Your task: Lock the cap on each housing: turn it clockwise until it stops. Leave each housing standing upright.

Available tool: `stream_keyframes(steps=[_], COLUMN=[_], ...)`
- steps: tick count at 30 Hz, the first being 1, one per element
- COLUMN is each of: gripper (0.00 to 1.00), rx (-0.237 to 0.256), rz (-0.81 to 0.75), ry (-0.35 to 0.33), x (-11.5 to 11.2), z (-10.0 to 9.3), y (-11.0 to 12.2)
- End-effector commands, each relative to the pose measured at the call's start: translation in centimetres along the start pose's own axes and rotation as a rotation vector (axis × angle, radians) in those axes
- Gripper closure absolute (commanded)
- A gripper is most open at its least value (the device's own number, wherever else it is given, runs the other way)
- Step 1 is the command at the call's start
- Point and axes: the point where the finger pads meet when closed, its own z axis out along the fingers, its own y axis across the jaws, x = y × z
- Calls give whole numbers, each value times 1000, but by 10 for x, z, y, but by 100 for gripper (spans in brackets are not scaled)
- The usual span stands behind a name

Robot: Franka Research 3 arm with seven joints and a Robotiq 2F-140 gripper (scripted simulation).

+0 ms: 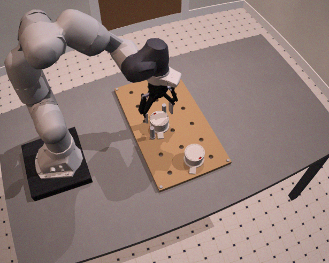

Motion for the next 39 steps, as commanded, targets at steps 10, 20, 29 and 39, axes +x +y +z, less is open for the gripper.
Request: stream_keyframes(steps=[10,20,29,39], gripper=[22,22,22,22], rx=[10,10,10,10], rz=[-4,-4,-4,-4], ry=[-3,-3,-3,-3], x=[0,0,0,0], z=[11,16,19,20], y=[-3,-3,-3,-3])
